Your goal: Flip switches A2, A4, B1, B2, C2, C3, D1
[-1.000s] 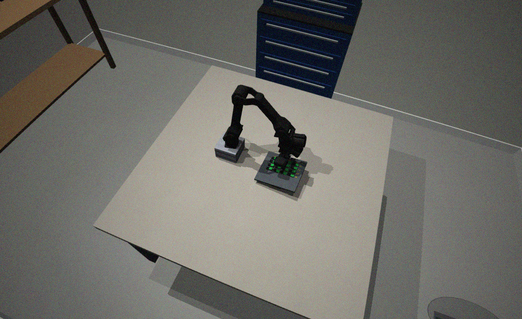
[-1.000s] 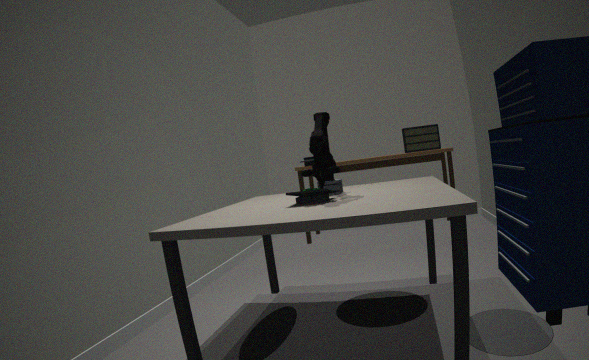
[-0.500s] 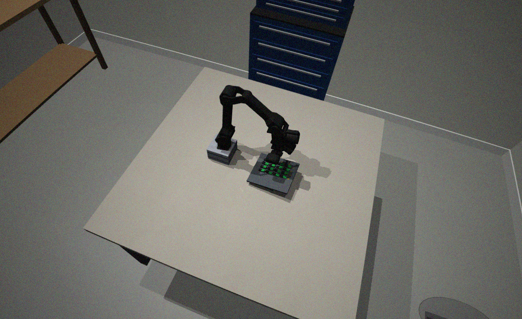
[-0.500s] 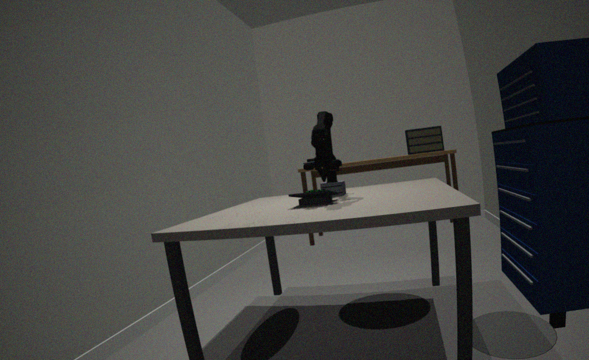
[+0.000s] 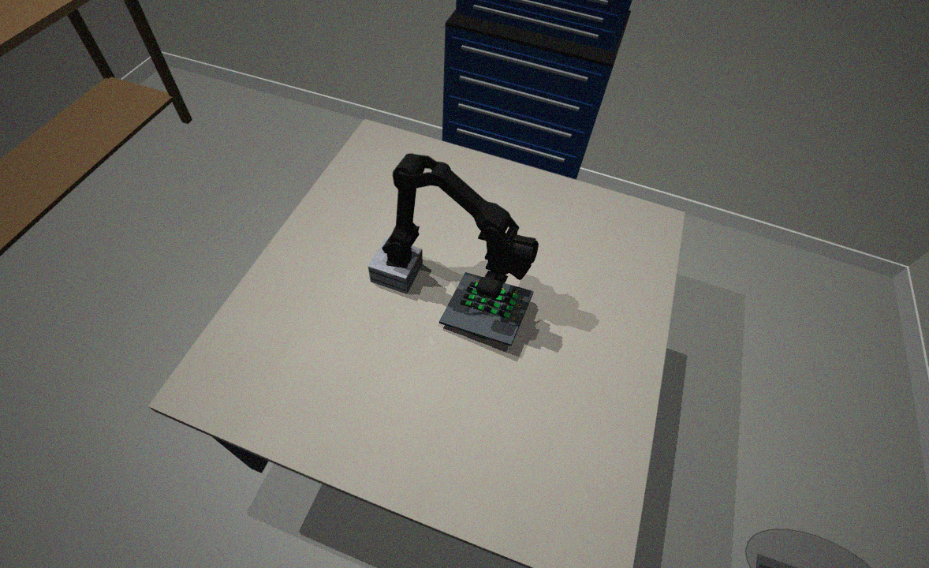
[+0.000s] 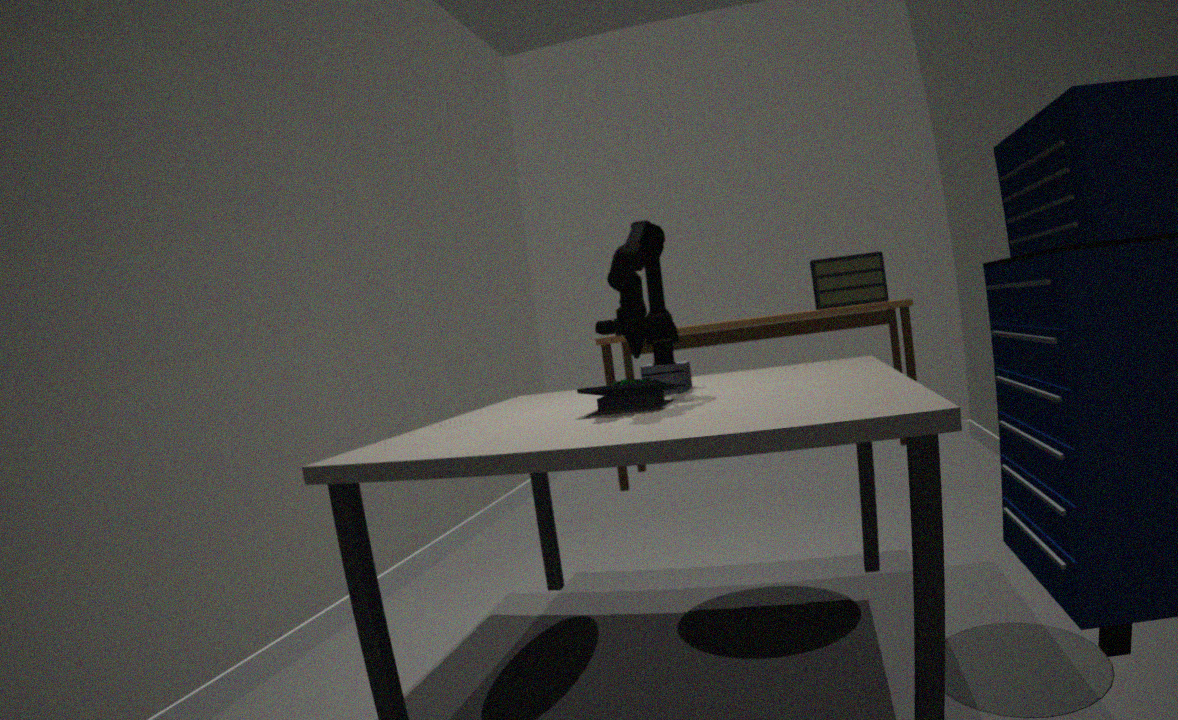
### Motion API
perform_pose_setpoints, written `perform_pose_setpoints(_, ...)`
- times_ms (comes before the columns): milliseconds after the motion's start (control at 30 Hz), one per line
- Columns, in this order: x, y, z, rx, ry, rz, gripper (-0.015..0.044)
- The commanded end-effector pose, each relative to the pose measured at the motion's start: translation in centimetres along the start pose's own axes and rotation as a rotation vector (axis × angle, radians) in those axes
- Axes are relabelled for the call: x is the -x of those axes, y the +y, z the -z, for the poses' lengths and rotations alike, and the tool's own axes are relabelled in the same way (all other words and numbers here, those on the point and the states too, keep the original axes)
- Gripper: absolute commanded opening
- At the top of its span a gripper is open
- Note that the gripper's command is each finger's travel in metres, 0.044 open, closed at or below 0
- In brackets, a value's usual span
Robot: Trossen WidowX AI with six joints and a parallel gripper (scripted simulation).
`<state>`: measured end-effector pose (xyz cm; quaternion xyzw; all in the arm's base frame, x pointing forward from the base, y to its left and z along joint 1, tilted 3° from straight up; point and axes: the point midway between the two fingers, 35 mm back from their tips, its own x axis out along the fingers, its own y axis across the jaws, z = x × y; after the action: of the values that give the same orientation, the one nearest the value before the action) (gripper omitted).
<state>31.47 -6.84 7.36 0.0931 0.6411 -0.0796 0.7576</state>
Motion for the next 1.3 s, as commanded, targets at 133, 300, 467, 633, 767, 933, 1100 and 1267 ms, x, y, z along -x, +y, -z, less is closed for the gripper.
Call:
perform_pose_setpoints(133, -2.7, -0.1, 0.0, 0.007, 0.03, -0.004, 0.0)
perform_pose_setpoints(300, -3.6, -0.1, 0.0, 0.007, 0.03, -0.004, 0.0)
perform_pose_setpoints(467, -3.8, -0.1, 0.0, 0.007, 0.03, -0.004, 0.0)
perform_pose_setpoints(633, -4.4, -0.1, 0.0, 0.007, 0.03, -0.004, 0.0)
perform_pose_setpoints(767, -5.0, -0.1, 0.0, 0.007, 0.03, -0.004, 0.0)
perform_pose_setpoints(933, -5.1, -0.1, 0.0, 0.007, 0.03, -0.004, 0.0)
perform_pose_setpoints(1100, -5.1, -0.1, 0.0, 0.007, 0.03, -0.004, 0.0)
perform_pose_setpoints(1267, -5.1, -0.1, 0.0, 0.007, 0.03, -0.004, 0.0)
